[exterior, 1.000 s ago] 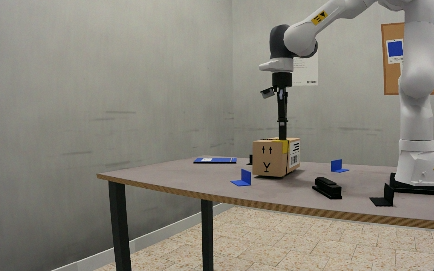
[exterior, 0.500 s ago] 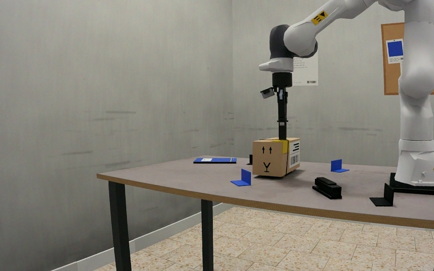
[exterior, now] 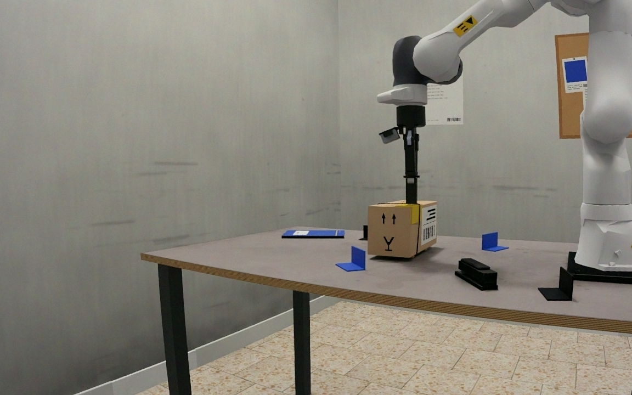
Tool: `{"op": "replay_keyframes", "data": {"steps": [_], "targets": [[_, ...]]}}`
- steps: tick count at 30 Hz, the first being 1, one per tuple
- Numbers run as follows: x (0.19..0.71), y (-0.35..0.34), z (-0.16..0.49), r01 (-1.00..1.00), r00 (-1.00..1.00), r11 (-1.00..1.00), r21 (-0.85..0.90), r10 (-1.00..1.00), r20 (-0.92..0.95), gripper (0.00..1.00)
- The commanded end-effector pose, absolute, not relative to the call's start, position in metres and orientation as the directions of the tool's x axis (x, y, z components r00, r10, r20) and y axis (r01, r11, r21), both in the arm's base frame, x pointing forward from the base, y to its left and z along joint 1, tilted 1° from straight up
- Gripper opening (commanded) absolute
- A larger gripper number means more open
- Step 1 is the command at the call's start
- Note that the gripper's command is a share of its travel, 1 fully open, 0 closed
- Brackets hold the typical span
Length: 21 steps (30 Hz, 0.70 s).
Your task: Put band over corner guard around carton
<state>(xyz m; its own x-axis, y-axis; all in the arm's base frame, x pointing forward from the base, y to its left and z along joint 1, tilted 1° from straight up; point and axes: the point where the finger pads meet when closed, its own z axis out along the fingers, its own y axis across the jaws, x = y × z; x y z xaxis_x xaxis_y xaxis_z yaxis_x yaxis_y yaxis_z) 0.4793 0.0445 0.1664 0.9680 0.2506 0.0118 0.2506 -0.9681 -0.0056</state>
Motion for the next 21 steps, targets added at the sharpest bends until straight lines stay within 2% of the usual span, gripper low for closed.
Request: {"op": "replay_keyframes", "data": {"steps": [1,21], "targets": [[0.4788,0.0443,0.1651,0.246,0.969,-0.969,-0.008,0.246,0.011,0.18],[0.4788,0.0443,0.17,0.246,0.969,-0.969,-0.008,0.246,0.011,0.18]]}}
